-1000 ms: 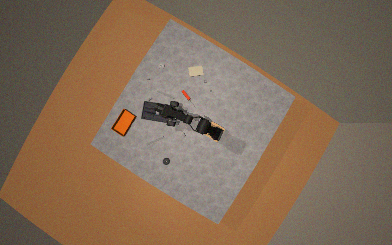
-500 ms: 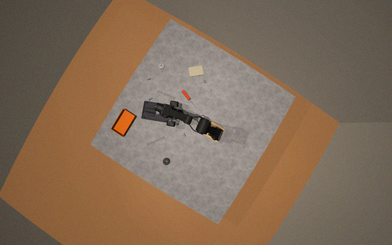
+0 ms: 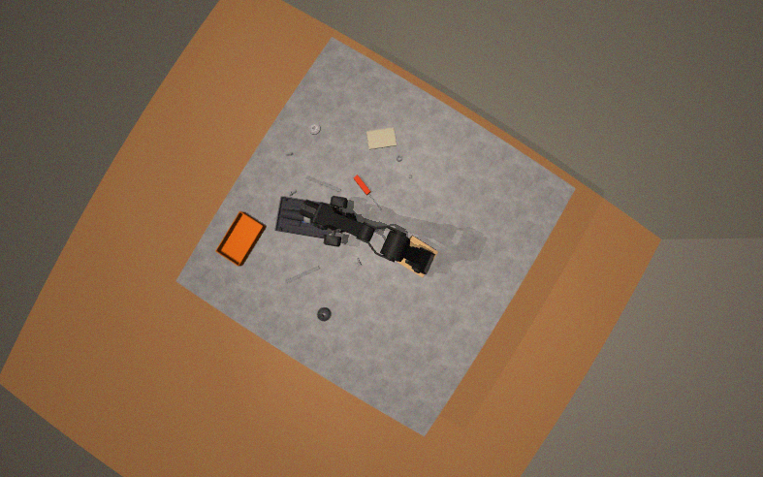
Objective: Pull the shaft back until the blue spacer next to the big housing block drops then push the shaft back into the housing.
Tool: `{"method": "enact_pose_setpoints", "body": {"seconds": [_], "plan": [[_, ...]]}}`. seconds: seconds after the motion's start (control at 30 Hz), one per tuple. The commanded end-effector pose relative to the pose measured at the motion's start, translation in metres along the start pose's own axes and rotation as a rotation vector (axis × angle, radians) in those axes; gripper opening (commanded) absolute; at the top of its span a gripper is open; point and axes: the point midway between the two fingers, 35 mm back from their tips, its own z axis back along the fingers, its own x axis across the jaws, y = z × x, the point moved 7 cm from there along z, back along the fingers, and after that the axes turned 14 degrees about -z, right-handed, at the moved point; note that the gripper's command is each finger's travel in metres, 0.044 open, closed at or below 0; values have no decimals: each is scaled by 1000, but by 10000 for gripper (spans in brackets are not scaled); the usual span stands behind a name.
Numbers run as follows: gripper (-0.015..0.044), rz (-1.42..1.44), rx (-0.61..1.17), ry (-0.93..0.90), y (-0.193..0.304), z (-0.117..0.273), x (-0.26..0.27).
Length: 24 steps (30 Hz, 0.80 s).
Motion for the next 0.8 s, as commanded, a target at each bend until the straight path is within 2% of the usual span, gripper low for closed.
{"method": "enact_pose_setpoints", "body": {"seconds": [0.0,0.77], "plan": [[0,-3,9,5,2,1,-1],[0,-3,9,5,4,1,-1]]}}
